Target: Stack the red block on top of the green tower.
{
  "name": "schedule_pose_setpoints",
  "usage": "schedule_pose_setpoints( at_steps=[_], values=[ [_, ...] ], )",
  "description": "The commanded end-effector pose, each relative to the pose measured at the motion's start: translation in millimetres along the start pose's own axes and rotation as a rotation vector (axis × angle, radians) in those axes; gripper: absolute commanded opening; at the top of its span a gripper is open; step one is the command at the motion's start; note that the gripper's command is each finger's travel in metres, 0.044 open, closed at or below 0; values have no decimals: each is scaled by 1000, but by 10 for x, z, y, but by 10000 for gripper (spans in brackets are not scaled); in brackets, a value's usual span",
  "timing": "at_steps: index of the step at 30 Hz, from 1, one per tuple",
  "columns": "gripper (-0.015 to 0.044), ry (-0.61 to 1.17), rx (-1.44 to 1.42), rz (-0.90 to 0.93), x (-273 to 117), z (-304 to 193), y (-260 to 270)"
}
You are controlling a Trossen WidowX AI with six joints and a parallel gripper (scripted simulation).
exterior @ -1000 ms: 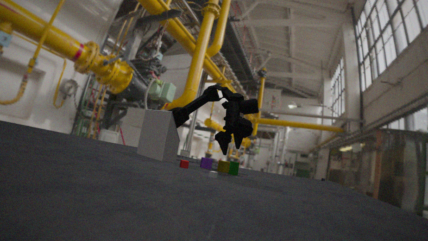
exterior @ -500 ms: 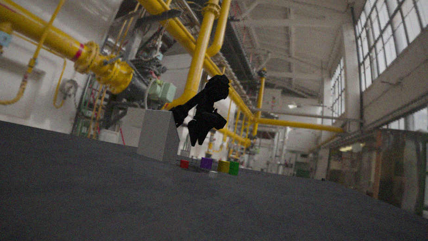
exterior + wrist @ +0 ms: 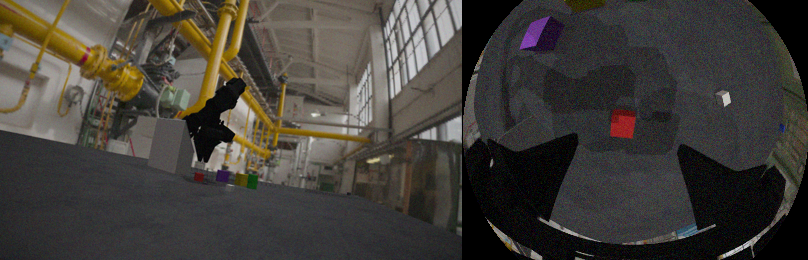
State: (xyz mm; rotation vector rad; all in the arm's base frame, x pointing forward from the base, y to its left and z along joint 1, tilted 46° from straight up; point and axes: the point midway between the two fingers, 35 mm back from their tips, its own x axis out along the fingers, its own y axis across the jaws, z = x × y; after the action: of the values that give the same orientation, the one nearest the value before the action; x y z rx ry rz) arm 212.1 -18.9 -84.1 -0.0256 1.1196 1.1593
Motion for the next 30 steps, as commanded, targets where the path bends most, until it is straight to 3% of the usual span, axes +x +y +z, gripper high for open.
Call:
schedule_pose_setpoints(
  at_steps=[1, 30],
  values=[
    [440, -4, 10, 16, 215, -11, 57],
    [440, -5, 10, 18, 581, -4, 77]
  ],
)
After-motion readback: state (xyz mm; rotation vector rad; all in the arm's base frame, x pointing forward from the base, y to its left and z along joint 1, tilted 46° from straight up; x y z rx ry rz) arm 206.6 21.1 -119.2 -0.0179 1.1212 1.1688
